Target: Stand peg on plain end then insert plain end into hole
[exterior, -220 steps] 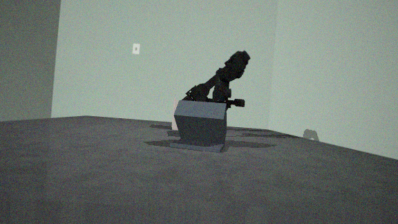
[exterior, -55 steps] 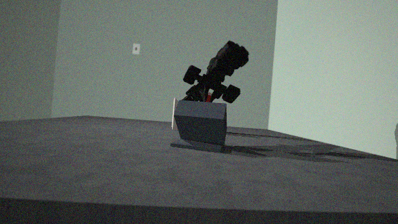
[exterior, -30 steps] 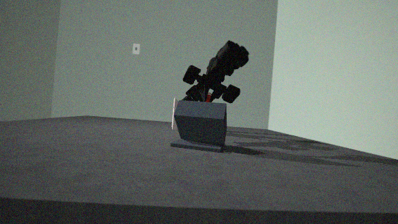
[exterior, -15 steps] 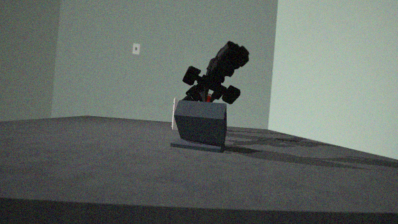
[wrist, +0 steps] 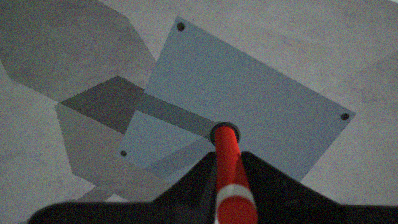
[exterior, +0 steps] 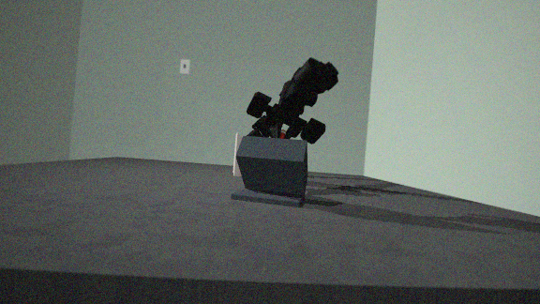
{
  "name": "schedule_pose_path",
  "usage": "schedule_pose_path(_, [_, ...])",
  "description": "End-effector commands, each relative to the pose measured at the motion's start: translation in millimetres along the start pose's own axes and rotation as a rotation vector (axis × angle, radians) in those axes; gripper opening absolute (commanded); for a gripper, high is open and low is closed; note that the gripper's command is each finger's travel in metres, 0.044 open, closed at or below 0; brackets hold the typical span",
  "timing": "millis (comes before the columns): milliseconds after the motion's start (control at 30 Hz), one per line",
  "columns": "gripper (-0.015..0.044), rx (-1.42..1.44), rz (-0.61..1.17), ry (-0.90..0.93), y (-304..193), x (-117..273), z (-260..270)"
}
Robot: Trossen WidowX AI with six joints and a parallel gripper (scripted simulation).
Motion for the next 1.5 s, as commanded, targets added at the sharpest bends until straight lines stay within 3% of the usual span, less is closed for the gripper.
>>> schedule_pose_path(0, [0.0000,-0.002,-0.004,-0.004,1,-3,-1])
schedule_pose_path(1300, [0.0000,0.000,0.000,0.000,0,-18,0])
schedule_pose_path(1467, [0.0131,0.000,0.000,0.000,0,-18,0])
Point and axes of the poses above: the point midway between the two fingers, 35 mm back from their tips, its own x axis back along the fingers, its own z axis across the jaws, y = z × x, the point moved 5 cm from there along x, back along the fingers
